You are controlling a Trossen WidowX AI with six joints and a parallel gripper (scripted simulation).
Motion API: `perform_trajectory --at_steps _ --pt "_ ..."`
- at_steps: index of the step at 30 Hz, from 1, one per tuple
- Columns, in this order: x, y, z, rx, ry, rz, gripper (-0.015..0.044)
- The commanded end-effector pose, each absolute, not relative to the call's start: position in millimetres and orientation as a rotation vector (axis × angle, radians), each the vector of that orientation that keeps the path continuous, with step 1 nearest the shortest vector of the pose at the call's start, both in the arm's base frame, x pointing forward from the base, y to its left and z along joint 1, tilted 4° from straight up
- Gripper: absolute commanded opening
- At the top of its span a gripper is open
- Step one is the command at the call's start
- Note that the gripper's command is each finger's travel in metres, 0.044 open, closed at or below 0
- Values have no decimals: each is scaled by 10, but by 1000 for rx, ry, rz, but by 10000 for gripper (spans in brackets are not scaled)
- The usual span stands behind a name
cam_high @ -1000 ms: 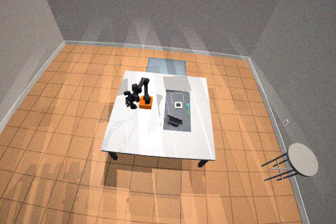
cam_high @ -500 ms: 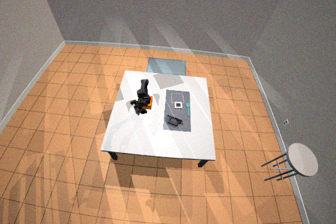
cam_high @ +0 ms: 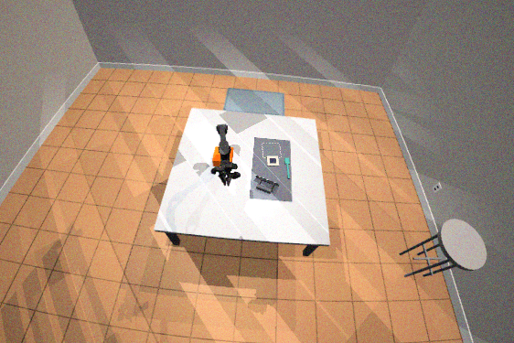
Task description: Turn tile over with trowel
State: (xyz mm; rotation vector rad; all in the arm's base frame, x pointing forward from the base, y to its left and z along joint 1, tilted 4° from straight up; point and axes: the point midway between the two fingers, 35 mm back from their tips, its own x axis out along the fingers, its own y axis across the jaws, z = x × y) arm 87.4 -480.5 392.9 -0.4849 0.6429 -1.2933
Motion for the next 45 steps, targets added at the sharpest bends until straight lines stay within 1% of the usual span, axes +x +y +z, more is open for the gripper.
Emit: perform_trajectory --at_steps 1,10,16,24,35,45 --pt "1120 -4862 3724 -363 617 -1248 100" --pt "1804 -4843 3304 -118 579 -1122 100" --pt "2041 -4803 3157 -37 576 -1080 100" --pt "2540 -4660 2731 239 586 -1023 100" --pt "3198 -4277 2115 626 653 -988 100" --pt "3706 -3744 1553 959 762 -1025 100"
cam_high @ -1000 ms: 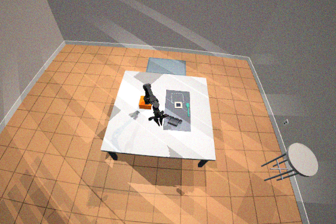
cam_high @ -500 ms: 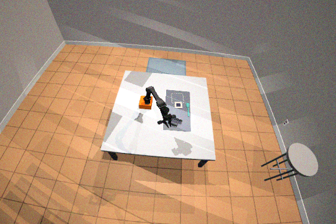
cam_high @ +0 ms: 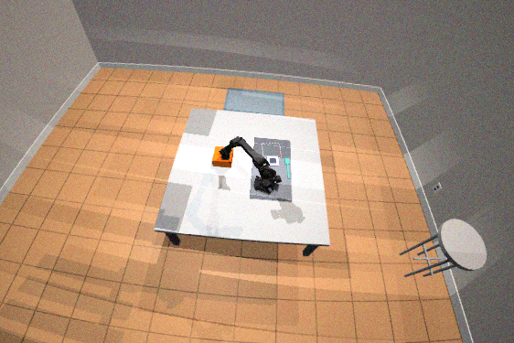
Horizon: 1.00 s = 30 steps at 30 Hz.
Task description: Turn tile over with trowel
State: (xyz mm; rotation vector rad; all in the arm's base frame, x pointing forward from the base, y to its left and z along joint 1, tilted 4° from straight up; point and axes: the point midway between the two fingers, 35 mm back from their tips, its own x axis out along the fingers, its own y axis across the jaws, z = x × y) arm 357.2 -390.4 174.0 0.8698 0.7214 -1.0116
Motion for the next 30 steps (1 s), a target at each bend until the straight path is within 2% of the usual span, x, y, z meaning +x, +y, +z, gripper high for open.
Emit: perform_trajectory --at_steps 1,22,30 --pt "3749 -3684 1499 990 775 -1033 100" --pt "4275 -2185 484 1465 1053 -1448 100" --pt "4280 -2135 459 1471 1060 -1467 100"
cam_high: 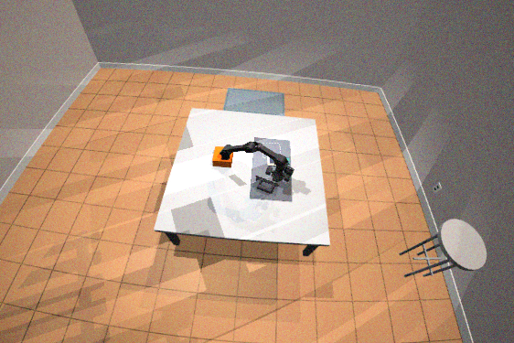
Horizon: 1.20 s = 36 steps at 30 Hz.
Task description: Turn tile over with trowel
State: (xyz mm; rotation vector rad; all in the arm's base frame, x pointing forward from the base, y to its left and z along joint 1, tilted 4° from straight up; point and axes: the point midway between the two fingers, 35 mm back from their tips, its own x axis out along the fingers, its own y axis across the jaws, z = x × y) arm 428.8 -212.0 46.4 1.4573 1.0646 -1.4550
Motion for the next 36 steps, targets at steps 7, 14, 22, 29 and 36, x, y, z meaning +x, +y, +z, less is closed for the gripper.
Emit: perform_trajectory --at_steps 7,14,22,29,36 --pt "4285 -2133 463 1460 1062 -1457 100" --pt "4272 -2168 370 1464 1061 -1461 100" --pt "4251 -2210 251 1469 1060 -1466 100" --pt "4238 -2231 183 1471 1059 -1469 100" --pt "4254 -2185 118 1472 1059 -1468 100"
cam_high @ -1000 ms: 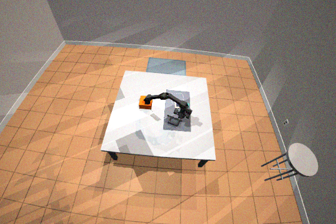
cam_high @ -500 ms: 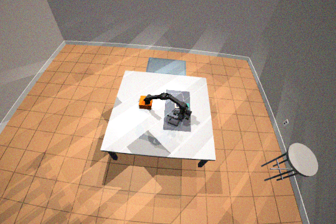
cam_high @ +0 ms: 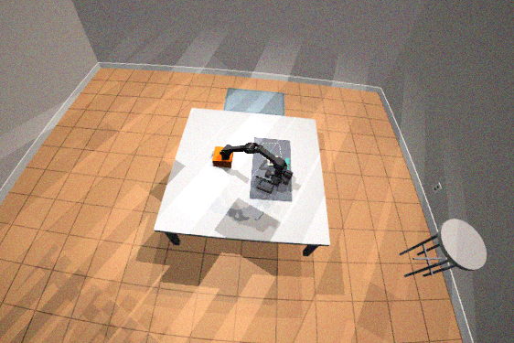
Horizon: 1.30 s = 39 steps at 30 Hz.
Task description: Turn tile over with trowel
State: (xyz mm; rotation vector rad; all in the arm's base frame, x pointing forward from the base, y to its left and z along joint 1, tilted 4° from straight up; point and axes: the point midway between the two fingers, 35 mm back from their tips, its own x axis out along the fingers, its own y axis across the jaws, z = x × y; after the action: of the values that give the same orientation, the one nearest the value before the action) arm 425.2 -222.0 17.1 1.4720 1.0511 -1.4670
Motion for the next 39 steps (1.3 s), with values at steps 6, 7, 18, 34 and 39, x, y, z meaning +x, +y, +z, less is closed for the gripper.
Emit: perform_trajectory --at_steps 6,7,18,34,39 --pt "4271 -2130 41 1472 1060 -1468 100" --pt "4272 -2126 34 1472 1060 -1468 100" --pt "4272 -2124 32 1472 1060 -1468 100" --pt "4272 -2124 32 1472 1060 -1468 100" --pt "4272 -2124 32 1472 1060 -1468 100"
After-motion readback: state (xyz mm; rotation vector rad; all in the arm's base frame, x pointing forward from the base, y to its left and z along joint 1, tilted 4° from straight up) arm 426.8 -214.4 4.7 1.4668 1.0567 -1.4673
